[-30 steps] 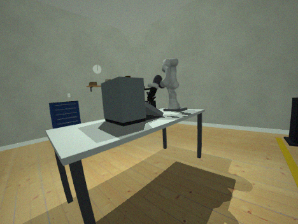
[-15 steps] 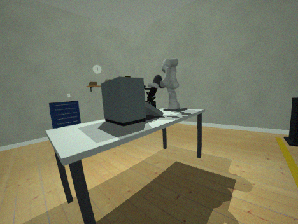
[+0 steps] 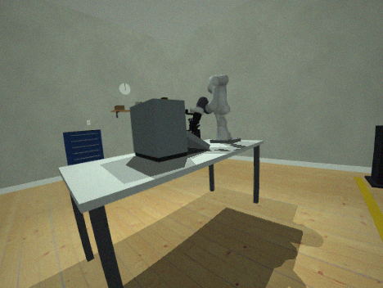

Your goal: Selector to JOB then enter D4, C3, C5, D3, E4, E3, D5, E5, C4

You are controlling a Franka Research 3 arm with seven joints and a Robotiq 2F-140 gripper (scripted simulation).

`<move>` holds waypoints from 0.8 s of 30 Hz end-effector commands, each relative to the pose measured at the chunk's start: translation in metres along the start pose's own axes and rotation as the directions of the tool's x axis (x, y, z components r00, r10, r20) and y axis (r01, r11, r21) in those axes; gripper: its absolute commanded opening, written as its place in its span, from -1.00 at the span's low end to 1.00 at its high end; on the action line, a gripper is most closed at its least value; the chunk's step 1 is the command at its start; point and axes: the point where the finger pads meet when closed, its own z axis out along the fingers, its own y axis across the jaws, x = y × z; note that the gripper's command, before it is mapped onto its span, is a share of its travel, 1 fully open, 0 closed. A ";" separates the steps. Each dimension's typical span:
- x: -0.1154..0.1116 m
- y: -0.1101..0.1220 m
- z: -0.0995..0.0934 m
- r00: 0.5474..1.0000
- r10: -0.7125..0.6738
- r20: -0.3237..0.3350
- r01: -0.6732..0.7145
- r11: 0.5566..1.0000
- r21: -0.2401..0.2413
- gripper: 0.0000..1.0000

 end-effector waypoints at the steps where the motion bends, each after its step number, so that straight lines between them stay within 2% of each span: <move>1: 0.000 -0.002 0.001 1.000 -0.006 -0.001 0.006 1.000 0.005 -0.80; 24: 0.000 -0.002 0.006 1.000 -0.006 -0.001 0.006 1.000 0.005 -0.80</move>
